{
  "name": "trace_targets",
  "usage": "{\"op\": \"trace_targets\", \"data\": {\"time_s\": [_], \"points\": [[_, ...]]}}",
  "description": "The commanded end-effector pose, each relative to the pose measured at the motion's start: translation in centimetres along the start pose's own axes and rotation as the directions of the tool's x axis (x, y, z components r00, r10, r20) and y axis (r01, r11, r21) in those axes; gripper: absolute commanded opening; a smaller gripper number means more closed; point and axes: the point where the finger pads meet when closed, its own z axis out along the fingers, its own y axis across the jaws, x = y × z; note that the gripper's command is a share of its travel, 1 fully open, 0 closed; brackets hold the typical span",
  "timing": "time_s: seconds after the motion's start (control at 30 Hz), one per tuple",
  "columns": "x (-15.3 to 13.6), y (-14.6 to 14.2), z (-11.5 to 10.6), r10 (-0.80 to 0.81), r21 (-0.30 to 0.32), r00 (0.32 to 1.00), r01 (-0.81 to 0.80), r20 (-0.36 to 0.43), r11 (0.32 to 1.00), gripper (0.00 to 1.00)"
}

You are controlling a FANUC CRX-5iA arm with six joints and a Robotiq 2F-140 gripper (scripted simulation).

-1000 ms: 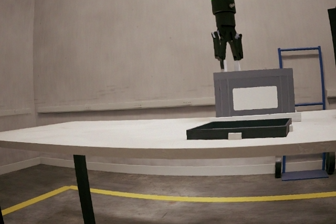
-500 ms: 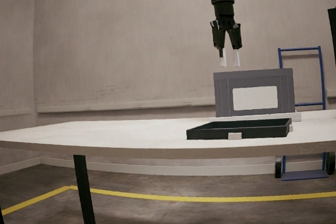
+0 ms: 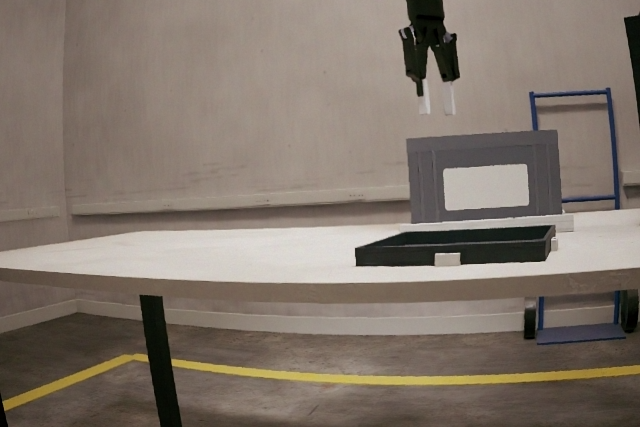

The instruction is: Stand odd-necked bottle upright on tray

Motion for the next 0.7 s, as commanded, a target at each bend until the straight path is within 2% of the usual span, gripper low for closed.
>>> {"op": "trace_targets", "data": {"time_s": [0.0,0.03,0.07,0.67], "points": [[0.07,-0.03,-0.12,0.0,0.001,1.0,0.0,-0.002,1.0,0.44],[0.07,-0.03,-0.13,0.0,0.001,1.0,0.0,-0.002,1.0,0.44],[0.07,-0.03,-0.13,0.0,0.001,1.0,0.0,-0.002,1.0,0.1],[0.07,-0.03,-0.13,0.0,0.001,1.0,0.0,-0.002,1.0,0.1]]}}
